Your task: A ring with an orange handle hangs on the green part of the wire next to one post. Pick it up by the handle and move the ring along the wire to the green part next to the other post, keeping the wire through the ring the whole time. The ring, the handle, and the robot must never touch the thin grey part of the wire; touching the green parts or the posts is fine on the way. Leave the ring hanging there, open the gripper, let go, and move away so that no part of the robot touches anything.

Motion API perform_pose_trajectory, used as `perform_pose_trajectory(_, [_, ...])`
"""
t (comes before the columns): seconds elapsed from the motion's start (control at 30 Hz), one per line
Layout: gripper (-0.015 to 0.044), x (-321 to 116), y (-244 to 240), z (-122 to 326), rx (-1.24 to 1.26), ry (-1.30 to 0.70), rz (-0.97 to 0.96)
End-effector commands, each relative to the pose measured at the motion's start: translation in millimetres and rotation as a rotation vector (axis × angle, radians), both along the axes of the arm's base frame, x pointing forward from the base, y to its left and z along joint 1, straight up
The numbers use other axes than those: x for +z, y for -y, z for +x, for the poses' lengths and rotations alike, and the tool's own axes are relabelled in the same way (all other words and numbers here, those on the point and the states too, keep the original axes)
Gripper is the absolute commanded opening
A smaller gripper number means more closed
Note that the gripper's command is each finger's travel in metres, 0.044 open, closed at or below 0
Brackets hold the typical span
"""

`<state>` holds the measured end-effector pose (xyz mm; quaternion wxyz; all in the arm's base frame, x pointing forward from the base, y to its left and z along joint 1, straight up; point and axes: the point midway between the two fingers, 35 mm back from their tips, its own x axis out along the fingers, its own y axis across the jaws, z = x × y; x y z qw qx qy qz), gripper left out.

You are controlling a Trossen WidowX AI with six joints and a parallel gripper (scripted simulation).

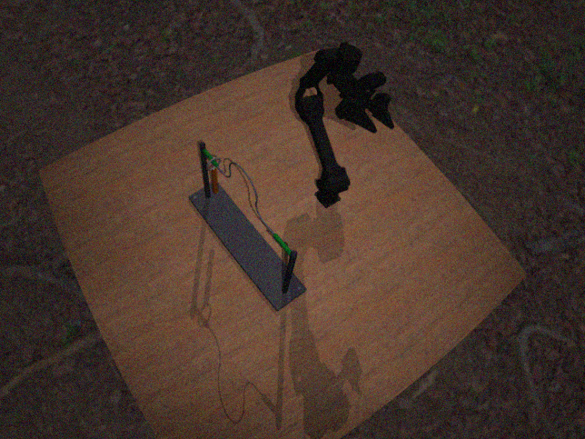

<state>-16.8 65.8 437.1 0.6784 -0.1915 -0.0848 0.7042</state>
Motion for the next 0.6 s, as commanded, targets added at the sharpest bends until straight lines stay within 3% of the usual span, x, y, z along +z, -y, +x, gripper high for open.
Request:
perform_pose_trajectory(0.0, [0.0374, 0.2, -0.5, 0.2, -0.002, 0.0, 0.001])
perform_pose_trajectory(0.27, [0.0164, 11.8, -31.8, 19.8, -0.16, -0.022, 0.041])
perform_pose_trajectory(0.57, [0.016, 24.5, -66.3, 68.0, -0.397, -0.04, 0.107])
